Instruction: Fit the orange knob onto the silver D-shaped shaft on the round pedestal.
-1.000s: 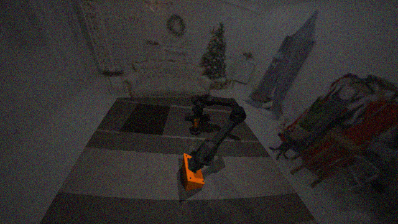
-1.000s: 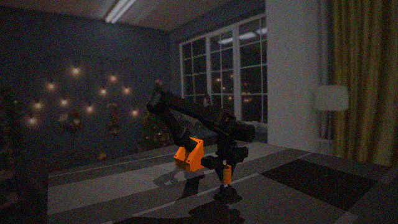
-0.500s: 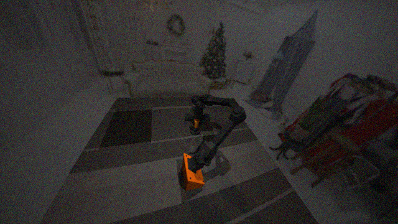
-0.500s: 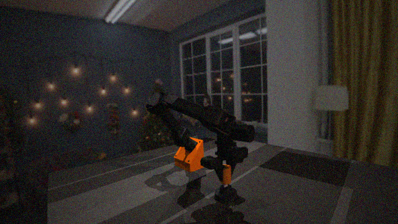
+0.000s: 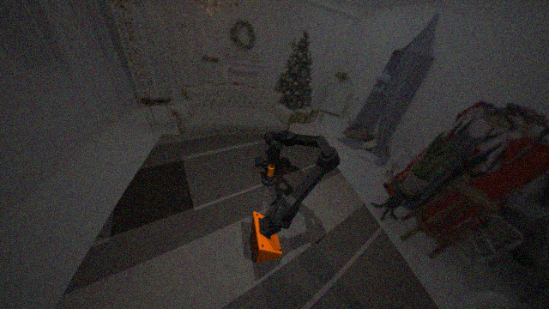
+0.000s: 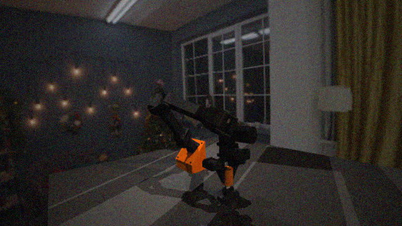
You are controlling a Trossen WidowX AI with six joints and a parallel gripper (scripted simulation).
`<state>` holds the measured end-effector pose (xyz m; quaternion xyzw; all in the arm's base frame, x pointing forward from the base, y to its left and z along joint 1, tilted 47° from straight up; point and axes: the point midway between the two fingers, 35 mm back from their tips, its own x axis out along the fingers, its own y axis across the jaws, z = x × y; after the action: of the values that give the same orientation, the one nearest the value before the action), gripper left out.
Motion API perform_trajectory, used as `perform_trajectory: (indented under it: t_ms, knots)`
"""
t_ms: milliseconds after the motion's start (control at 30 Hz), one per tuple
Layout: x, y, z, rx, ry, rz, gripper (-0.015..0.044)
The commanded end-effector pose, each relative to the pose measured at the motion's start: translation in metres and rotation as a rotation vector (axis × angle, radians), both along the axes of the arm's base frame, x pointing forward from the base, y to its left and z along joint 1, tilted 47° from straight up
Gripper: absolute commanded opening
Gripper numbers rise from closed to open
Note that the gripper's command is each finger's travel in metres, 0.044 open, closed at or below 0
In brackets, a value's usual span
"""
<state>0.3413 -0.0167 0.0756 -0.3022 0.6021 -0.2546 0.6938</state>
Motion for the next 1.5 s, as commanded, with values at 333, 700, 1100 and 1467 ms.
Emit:
perform_trajectory:
  t_ms: [333, 700, 1100, 1467]
  knots:
    - [0.0021, 0.0037, 0.0015, 0.031, -0.154, -0.140, 0.0000]
    - [0.0030, 0.0004, -0.0008, 0.030, -0.154, -0.140, 0.0000]
    - [-0.0007, 0.0026, 0.0031, 0.035, -0.173, -0.158, 0.0000]
    - [-0.0019, 0.0019, 0.0021, 0.061, -0.304, -0.283, 0.0000]
